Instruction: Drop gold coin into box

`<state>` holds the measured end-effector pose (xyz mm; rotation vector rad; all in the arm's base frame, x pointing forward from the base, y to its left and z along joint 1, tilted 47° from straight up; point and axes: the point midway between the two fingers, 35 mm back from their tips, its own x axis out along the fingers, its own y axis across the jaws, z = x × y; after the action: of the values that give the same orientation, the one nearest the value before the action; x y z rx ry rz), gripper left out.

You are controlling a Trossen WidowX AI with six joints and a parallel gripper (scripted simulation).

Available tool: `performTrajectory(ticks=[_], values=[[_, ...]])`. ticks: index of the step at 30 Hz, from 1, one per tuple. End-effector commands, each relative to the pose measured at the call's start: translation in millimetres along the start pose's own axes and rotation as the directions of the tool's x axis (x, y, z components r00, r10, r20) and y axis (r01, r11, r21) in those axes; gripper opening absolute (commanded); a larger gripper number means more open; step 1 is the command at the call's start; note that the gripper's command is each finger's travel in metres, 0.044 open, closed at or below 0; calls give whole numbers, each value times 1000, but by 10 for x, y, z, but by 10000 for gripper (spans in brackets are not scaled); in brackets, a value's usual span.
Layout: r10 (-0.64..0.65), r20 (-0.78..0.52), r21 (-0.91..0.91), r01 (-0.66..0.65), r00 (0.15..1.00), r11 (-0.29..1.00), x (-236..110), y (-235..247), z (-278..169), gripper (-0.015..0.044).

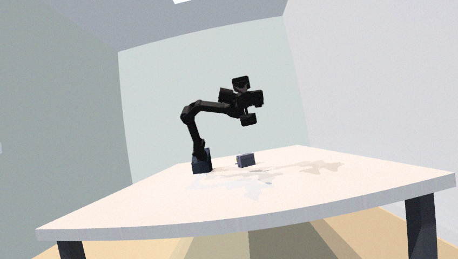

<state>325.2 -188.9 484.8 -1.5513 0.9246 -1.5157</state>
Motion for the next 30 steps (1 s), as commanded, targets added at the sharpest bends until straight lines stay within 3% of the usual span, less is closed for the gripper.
performTrajectory(ticks=[1,9,14,21,30], values=[[2,9,2,-2,1000,1000,-19,5,23,374],[48,275,128,-86,960,988,-535,249,792,164],[95,432,196,-196,897,961,-957,424,1205,161],[230,665,214,-476,711,853,-1880,906,1783,161],[429,775,101,-761,464,641,-2940,1561,1997,161]])
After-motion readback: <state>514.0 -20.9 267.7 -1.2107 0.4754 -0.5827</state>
